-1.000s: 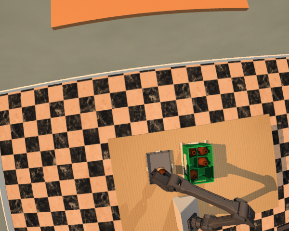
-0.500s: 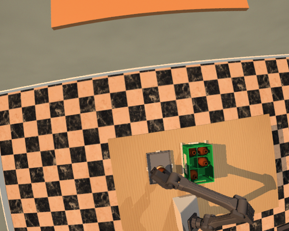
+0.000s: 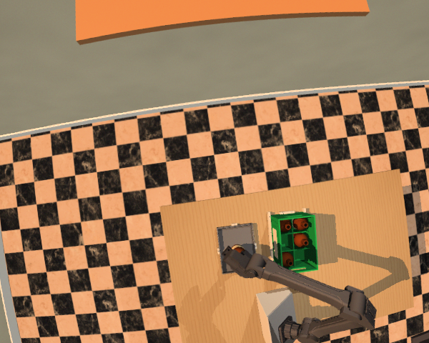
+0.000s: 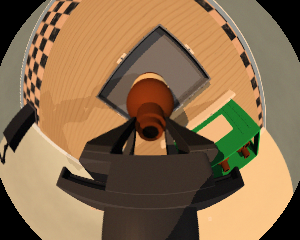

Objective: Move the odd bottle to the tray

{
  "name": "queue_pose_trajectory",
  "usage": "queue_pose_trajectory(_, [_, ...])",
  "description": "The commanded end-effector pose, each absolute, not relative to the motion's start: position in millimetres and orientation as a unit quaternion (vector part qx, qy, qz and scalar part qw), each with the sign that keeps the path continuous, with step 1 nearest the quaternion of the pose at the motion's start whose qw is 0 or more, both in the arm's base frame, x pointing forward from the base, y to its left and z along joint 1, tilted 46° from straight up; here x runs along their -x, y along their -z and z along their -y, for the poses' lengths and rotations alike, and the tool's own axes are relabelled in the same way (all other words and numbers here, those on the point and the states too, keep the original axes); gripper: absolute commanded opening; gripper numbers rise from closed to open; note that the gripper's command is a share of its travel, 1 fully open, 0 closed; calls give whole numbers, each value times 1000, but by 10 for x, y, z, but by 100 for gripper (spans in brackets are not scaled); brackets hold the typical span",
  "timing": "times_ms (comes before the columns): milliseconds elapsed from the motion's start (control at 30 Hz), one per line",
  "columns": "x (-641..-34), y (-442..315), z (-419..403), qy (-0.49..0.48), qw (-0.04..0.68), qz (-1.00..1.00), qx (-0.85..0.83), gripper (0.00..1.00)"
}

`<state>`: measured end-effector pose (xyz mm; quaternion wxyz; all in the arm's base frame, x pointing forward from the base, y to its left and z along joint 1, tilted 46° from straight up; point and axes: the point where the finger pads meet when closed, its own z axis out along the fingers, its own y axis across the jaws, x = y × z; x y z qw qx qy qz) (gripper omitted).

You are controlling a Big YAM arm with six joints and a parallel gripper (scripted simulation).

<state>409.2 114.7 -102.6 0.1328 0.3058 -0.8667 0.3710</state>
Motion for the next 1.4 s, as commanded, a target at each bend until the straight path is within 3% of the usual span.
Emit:
queue_pose_trajectory(0, [-4164,1103,-1067,-370,133,868,-304,0])
queue_pose_trajectory(1367, [-4200,1130,-1056,-369,127,868,-305,0])
